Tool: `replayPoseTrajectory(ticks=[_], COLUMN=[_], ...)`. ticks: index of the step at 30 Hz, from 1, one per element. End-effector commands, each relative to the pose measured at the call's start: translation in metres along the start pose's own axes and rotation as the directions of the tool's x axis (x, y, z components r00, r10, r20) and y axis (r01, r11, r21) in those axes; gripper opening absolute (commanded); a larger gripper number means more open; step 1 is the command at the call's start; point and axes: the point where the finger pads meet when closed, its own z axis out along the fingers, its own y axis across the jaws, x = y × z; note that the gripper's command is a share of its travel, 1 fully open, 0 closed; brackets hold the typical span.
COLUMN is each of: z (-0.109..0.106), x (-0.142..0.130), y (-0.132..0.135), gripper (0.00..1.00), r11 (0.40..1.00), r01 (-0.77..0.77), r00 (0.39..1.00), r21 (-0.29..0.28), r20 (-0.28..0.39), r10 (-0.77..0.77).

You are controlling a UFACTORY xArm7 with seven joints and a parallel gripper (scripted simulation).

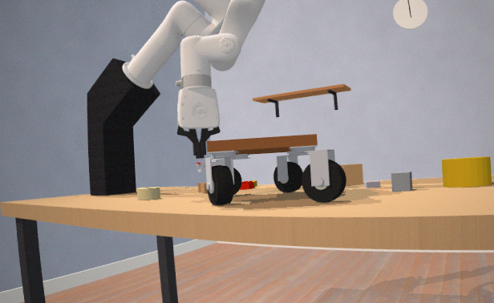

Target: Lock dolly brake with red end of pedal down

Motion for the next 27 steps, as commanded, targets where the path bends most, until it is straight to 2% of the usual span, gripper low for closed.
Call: replayPoseTrajectory(ticks=[1,27], z=[0.0041,0.0088], x=[-0.001,-0.001], y=[-0.0007,-0.0008], gripper=[0.0,0.0], r11=[1.0,1.0], r01=[0.001,0.001], r00=[1.0,1.0], r21=[0.002,0.002], r20=[0.004,0.004], r10=[-0.001,-0.001])
